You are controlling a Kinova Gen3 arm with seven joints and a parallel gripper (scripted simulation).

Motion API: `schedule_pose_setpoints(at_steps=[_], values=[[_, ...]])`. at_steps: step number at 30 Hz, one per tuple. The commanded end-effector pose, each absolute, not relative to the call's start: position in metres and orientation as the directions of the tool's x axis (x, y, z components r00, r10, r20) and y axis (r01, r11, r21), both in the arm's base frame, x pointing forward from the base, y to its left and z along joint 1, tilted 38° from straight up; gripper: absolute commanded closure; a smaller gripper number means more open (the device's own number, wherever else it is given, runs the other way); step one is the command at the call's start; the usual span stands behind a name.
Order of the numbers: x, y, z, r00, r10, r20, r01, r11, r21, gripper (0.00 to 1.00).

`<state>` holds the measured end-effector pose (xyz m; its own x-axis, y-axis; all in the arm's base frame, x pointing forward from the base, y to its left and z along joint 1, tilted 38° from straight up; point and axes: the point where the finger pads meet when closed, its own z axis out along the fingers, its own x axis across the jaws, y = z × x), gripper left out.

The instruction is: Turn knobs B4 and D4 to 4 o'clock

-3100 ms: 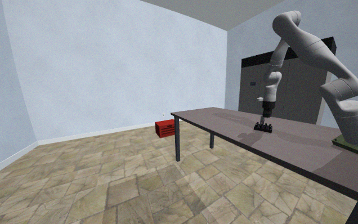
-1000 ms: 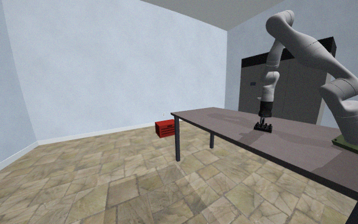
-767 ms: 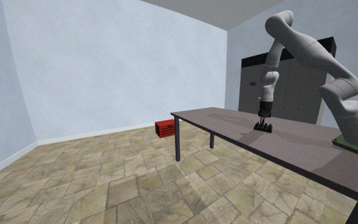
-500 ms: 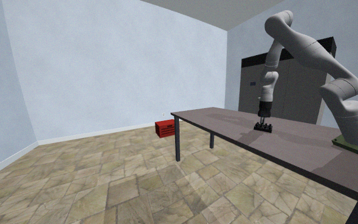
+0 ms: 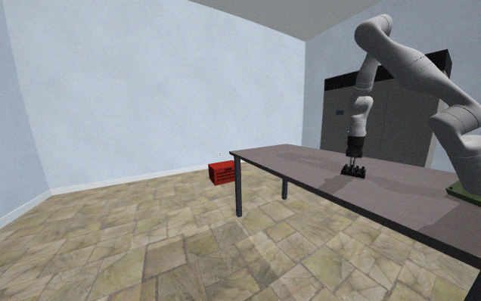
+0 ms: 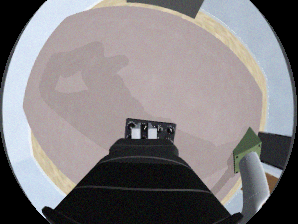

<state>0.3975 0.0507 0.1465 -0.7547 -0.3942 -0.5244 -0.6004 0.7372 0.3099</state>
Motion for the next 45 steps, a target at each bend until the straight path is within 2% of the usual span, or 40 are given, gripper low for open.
schedule_pose_setpoints(at_steps=[1, 43, 44, 45], values=[[0.3976, 0.0514, 0.1469, -0.761, -0.386, -0.52, -0.592, 0.741, 0.316, 0.7], [0.3976, 0.0515, 0.1469, -0.808, -0.324, -0.493, -0.527, 0.771, 0.358, 0.7], [0.3976, 0.0515, 0.1469, -0.808, -0.324, -0.493, -0.527, 0.771, 0.358, 0.54], [0.3976, 0.0515, 0.1469, -0.808, -0.324, -0.493, -0.527, 0.771, 0.358, 0.54]])
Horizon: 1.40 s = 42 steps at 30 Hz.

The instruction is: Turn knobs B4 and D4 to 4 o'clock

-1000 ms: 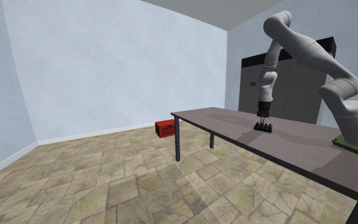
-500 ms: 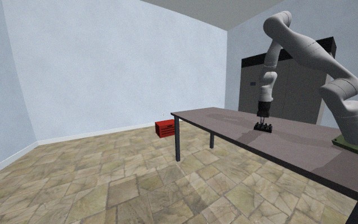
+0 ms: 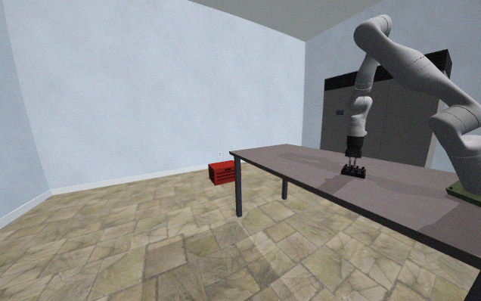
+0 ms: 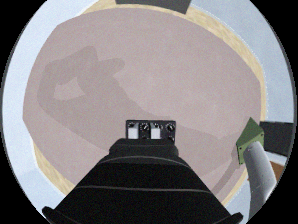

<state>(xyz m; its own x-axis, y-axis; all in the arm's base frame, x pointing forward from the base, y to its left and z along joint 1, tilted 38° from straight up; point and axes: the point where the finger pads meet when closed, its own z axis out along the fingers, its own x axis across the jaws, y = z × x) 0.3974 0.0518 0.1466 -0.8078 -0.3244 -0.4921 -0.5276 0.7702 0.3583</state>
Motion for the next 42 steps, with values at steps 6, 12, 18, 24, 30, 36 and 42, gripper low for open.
schedule_pose_setpoints(at_steps=[6, 12, 18, 24, 30, 36, 42], values=[[0.398, 0.051, 0.147, -0.808, -0.324, -0.493, -0.527, 0.771, 0.358, 0.54], [0.398, 0.051, 0.147, -0.808, -0.324, -0.493, -0.527, 0.771, 0.358, 0.54], [0.398, 0.051, 0.147, -0.808, -0.324, -0.493, -0.527, 0.771, 0.358, 0.54], [0.397, 0.051, 0.148, -0.808, -0.324, -0.493, -0.527, 0.771, 0.358, 0.54], [0.394, 0.044, 0.157, -0.808, -0.324, -0.493, -0.527, 0.771, 0.358, 0.54], [0.39, 0.035, 0.171, -0.808, -0.324, -0.493, -0.527, 0.771, 0.358, 0.54], [0.388, 0.031, 0.176, -0.808, -0.324, -0.493, -0.527, 0.771, 0.358, 0.54]])
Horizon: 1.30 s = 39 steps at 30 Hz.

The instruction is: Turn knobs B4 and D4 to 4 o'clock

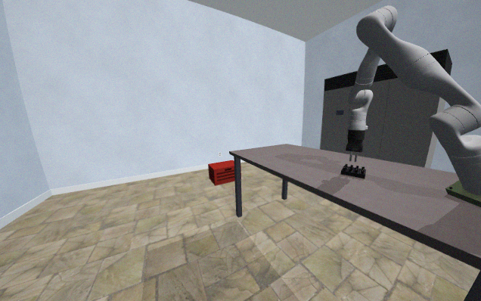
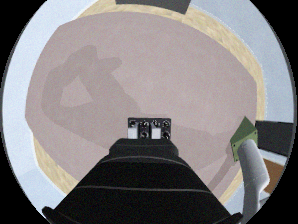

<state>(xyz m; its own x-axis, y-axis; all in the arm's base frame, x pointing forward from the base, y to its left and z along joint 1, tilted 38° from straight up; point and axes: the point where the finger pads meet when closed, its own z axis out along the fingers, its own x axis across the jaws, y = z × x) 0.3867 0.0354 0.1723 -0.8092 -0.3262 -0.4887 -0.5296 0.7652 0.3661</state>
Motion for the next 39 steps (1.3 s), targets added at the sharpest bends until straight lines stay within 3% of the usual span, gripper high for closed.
schedule_pose_setpoints(at_steps=[1, 39], values=[[0.3878, 0.0309, 0.1766, -0.808, -0.324, -0.493, -0.527, 0.771, 0.358, 0.54], [0.3877, 0.0292, 0.1758, -0.759, -0.393, -0.518, -0.597, 0.738, 0.314, 0.54]])
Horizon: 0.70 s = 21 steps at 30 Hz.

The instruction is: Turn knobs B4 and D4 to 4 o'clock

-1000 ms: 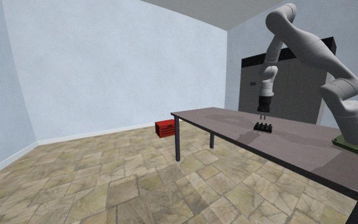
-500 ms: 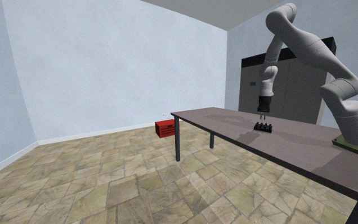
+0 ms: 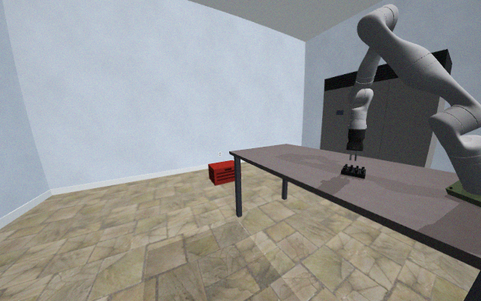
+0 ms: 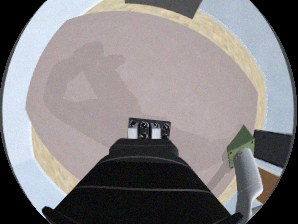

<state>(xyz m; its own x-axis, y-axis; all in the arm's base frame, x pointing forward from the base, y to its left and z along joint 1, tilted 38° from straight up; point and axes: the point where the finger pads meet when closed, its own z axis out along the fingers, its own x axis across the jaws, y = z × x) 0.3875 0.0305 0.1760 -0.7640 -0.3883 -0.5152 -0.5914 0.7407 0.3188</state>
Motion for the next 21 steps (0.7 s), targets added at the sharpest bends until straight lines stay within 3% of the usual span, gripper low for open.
schedule_pose_setpoints(at_steps=[1, 21], values=[[0.3877, 0.029, 0.1757, -0.753, -0.402, -0.521, -0.605, 0.734, 0.309, 0.54], [0.3873, 0.0251, 0.1721, -0.504, -0.635, -0.586, -0.829, 0.546, 0.121, 0.54]])
